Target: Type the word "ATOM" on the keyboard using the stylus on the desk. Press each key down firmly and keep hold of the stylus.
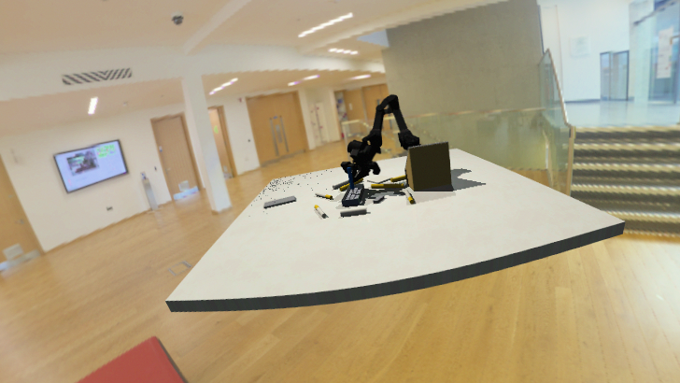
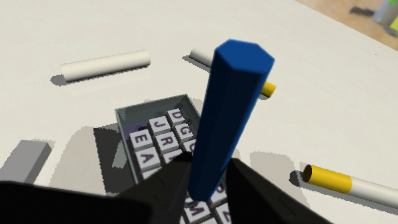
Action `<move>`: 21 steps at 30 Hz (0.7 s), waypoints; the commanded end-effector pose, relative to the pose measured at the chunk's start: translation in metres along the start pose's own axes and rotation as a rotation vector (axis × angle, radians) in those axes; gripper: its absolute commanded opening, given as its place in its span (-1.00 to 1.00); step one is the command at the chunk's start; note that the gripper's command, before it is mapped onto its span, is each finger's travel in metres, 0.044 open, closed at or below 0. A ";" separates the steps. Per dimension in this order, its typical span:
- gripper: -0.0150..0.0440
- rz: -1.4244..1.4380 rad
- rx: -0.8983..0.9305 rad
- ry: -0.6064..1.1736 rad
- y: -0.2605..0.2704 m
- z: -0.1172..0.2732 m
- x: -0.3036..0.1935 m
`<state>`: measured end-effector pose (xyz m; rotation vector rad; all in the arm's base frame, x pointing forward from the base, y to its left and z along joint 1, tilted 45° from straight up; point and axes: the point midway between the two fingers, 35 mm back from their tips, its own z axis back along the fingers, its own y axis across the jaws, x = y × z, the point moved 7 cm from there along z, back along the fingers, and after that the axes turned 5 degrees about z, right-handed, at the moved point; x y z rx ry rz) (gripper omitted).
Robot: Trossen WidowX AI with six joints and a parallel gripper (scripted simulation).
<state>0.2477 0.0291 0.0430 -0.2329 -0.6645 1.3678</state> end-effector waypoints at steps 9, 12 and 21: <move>-0.22 -0.001 0.005 -0.002 -0.002 0.014 0.027; -0.22 -0.001 0.005 -0.002 -0.002 0.018 0.032; -0.22 -0.001 0.005 -0.002 -0.002 0.018 0.032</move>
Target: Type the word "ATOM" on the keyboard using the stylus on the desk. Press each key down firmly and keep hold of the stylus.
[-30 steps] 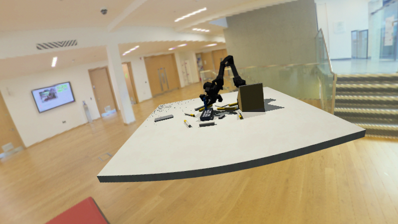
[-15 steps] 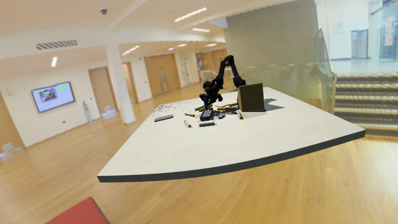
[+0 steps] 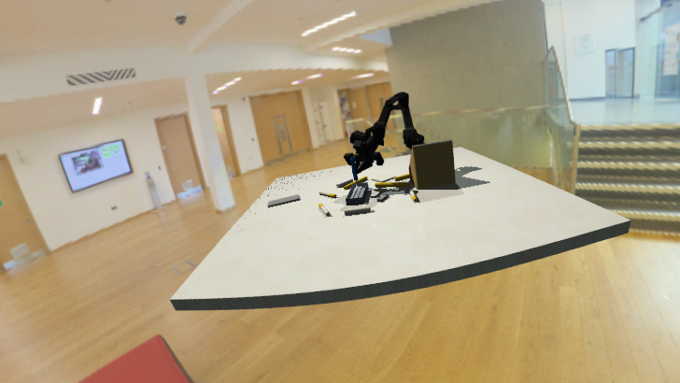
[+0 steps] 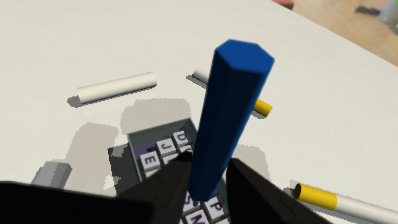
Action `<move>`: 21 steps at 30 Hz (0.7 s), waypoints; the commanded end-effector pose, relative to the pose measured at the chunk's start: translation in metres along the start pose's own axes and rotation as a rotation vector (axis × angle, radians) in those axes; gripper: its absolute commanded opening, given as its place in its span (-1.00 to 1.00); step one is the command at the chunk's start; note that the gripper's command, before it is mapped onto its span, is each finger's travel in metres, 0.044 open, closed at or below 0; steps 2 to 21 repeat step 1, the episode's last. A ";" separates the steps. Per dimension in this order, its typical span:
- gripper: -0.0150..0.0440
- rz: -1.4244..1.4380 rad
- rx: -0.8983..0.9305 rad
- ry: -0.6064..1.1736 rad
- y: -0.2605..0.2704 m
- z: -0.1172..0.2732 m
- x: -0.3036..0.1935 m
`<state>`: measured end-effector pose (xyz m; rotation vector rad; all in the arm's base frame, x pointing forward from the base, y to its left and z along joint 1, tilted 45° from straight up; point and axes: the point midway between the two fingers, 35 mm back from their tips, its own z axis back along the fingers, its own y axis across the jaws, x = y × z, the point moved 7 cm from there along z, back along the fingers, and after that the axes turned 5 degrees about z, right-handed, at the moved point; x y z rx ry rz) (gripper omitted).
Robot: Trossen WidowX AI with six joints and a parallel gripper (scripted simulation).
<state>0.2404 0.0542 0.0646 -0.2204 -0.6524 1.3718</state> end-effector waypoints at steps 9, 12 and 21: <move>-0.22 -0.001 -0.011 -0.003 -0.002 0.002 0.002; -0.22 -0.001 -0.011 -0.003 -0.002 0.002 0.002; -0.22 -0.001 -0.011 -0.003 -0.002 0.002 0.002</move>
